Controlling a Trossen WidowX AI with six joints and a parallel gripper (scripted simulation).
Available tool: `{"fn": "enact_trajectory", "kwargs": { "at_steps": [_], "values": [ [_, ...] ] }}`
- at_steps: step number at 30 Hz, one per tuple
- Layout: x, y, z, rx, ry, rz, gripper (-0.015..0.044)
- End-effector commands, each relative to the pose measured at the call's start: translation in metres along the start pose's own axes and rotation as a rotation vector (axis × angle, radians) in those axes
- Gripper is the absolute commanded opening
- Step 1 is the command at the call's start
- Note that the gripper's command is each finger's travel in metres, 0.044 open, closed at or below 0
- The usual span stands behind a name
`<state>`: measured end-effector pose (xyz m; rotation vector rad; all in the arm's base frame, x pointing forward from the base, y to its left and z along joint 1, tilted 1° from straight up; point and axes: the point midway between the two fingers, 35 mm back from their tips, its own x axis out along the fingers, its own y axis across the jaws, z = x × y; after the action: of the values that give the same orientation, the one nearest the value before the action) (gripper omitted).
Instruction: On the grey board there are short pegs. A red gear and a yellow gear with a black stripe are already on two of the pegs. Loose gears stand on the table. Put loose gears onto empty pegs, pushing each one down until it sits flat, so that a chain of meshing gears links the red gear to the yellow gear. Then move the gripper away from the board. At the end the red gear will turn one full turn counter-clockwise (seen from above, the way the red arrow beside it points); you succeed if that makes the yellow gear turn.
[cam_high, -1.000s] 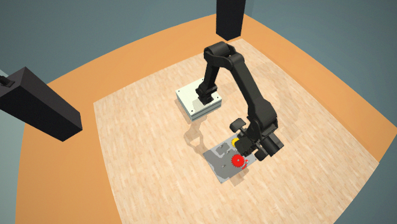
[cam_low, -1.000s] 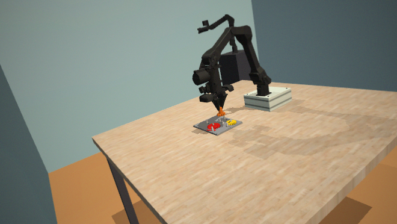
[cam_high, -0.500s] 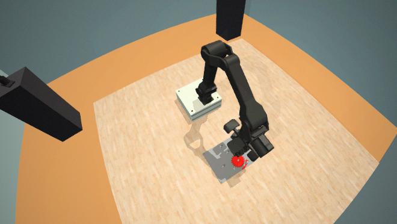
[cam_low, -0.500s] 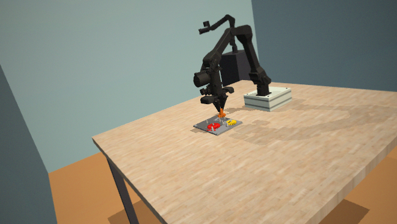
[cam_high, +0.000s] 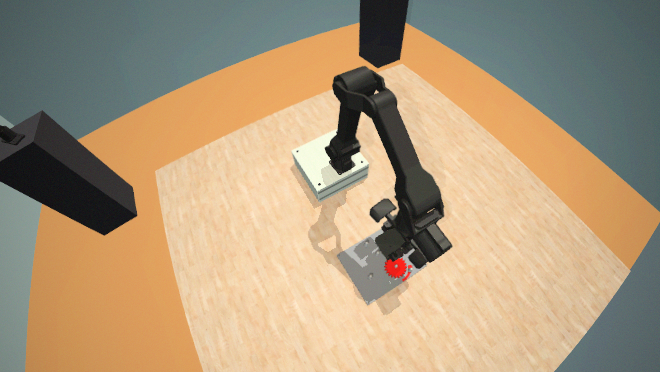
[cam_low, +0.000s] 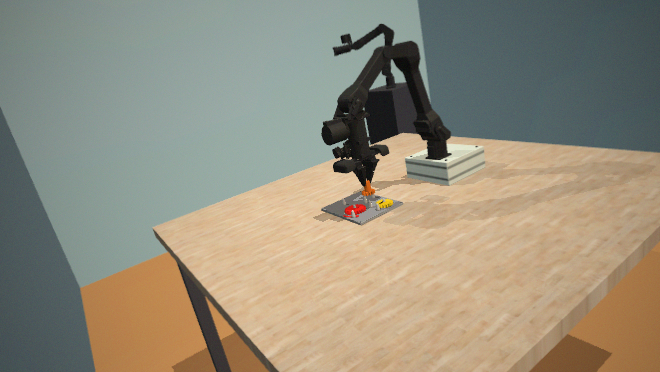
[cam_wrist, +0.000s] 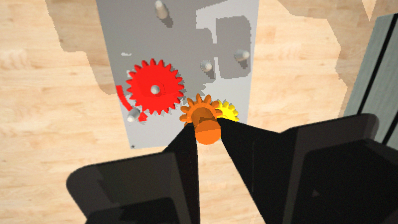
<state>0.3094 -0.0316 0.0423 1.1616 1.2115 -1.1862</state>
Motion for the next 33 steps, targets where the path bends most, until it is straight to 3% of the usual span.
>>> {"fn": "enact_trajectory", "kwargs": {
  "at_steps": [1,22,33],
  "values": [
    [-0.002,0.001,0.000,-0.004,-0.002,0.010,0.0000],
    [0.016,0.001,0.000,-0.225,-0.003,0.010,0.0000],
    [0.030,0.002,0.001,-0.112,-0.002,0.010,0.0000]
  ]
}}
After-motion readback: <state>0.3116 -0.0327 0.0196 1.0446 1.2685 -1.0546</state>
